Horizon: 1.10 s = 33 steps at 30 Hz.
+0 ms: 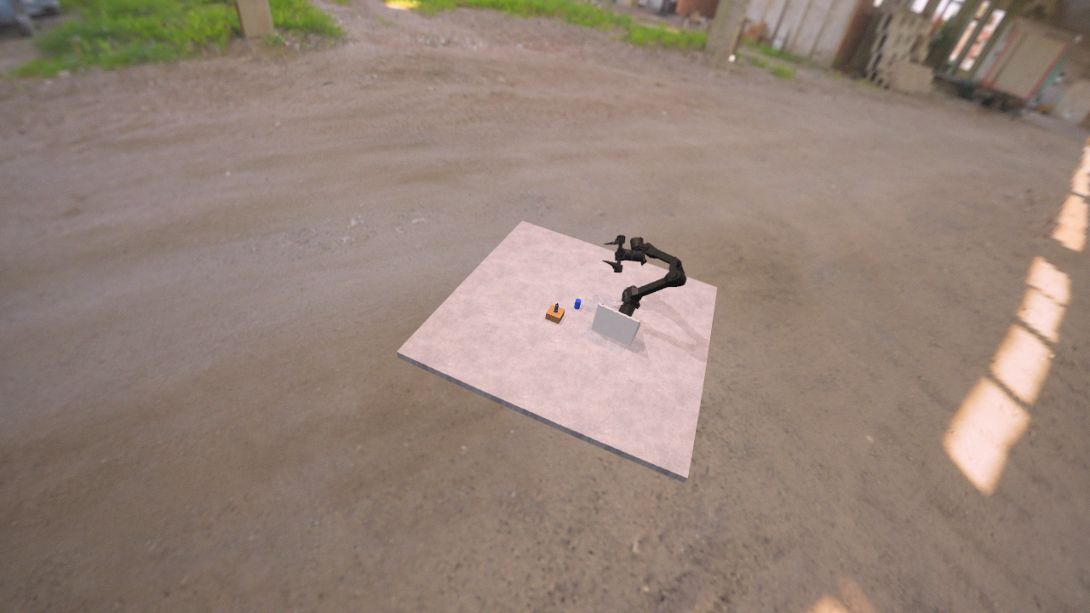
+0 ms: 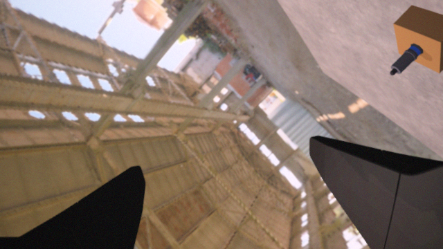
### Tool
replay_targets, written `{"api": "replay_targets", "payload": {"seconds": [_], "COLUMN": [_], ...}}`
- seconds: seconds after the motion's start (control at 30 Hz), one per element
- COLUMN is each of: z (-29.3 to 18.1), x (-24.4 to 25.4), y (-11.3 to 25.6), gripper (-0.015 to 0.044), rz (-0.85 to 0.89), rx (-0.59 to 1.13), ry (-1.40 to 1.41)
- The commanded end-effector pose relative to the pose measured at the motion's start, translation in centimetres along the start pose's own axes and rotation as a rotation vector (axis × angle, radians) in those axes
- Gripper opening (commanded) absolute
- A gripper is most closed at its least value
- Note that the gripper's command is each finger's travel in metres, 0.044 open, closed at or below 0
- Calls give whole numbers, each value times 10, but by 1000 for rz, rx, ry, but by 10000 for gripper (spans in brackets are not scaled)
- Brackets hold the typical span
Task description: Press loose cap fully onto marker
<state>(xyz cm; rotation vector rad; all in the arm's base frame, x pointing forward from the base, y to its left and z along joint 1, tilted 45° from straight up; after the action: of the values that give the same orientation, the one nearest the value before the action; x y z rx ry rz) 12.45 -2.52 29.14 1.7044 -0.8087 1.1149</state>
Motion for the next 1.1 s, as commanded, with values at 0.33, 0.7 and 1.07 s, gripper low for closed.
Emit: {"api": "replay_targets", "payload": {"seconds": [0.33,0.7,1.07], "z": [34,9,-31], "x": [-23,-80,-120], "y": [-80,-174,-214], "gripper": [247,247,247], "rz": [-634,-1372,-1617], "rx": [-92,-274,-448], "ry": [-101,386,939]}}
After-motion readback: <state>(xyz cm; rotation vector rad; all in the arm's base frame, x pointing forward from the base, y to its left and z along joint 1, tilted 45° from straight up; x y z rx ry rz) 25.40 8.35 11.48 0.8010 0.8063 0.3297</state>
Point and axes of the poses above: the point midway between the two fingers, 35 mm back from their tips, its own y axis back along the fingers, its own x axis across the jaws, z = x × y, the point moved 8 cm from there along y, back along the fingers, and after that the axes turned 12 degrees about -y, right-handed, at the moved point
